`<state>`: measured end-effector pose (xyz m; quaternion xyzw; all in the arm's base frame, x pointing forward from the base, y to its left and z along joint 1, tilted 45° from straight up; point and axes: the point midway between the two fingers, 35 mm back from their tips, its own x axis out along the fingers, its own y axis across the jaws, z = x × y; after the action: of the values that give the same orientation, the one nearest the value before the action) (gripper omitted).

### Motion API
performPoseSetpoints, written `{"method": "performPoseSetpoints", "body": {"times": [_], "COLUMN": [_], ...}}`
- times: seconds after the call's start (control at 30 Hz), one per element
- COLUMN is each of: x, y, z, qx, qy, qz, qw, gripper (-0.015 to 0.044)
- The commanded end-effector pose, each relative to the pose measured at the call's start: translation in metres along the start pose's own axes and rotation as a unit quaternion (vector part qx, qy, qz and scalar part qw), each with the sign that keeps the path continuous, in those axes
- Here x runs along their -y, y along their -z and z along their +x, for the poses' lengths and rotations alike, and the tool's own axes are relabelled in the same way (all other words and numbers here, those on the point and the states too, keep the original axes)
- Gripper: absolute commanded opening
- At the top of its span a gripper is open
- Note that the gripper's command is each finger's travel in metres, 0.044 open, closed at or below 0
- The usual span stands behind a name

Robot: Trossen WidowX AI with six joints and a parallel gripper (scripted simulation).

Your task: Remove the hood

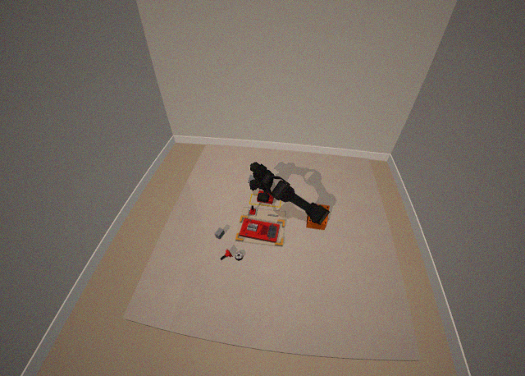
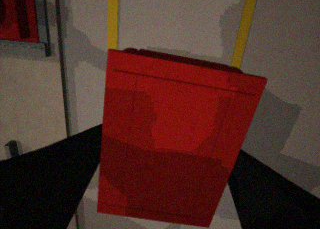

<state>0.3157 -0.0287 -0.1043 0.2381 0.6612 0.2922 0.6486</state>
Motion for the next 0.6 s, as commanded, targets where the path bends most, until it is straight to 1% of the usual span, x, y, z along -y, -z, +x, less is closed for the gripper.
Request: {"method": "performPoseSetpoints", "body": {"times": [0.0, 0.57], "x": [-0.0004, -0.0005], "y": [-0.0002, -0.0003], "z": [0.0025, 0.0109], "qx": [0.001, 0.001], "qy": [-0.001, -0.001], "qz": [0.002, 0.002], "qw": [1.0, 1.0], "gripper": [0.0, 0.0]}}
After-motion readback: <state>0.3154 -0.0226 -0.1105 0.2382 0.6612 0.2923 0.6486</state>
